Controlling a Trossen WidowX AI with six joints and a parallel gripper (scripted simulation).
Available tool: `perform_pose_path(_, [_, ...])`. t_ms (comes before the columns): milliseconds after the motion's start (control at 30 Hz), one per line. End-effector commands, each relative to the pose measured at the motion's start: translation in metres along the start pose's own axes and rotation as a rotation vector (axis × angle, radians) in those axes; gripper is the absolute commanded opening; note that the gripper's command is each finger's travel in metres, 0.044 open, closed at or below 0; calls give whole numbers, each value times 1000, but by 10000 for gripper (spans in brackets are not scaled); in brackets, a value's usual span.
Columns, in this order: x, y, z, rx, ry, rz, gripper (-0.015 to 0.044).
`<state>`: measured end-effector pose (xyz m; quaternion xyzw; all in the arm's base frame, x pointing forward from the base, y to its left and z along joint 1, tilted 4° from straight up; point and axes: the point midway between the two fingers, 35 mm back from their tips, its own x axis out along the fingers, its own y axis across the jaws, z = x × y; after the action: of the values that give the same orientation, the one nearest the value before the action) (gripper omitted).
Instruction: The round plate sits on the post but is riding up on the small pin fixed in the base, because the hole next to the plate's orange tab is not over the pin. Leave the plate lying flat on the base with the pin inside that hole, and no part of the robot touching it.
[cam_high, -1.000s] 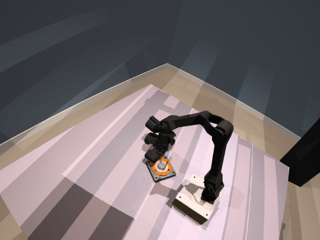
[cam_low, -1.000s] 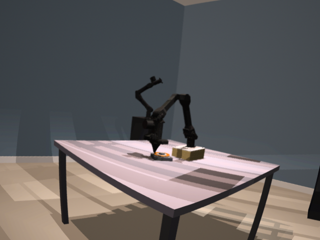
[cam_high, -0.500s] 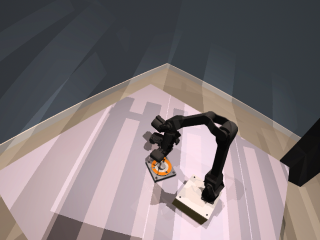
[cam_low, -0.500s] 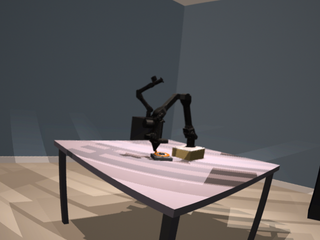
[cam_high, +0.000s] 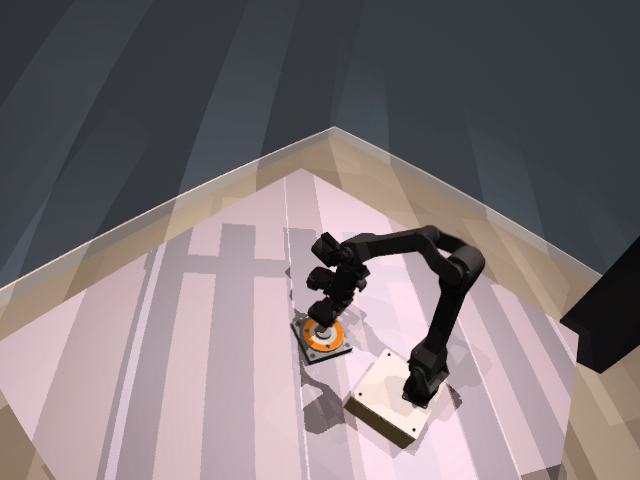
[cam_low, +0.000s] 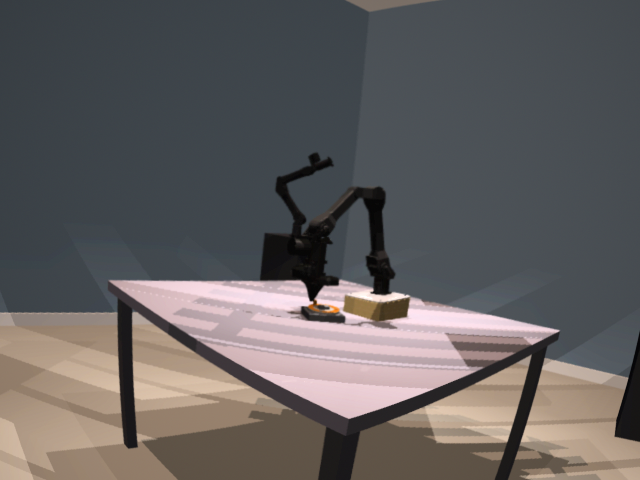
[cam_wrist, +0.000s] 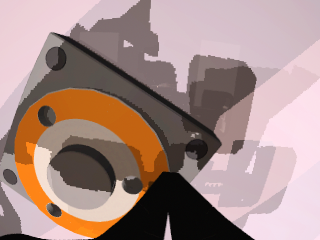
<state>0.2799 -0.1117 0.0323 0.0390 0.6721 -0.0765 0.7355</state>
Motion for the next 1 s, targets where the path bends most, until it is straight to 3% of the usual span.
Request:
perform_pose_path(0, [1,0,-8,-2,5,5,0])
perform_pose_path(667, [1,1,-21,-2,6,5,0])
perform_pose_path(967, [-39,1,-24,-2,6,5,0])
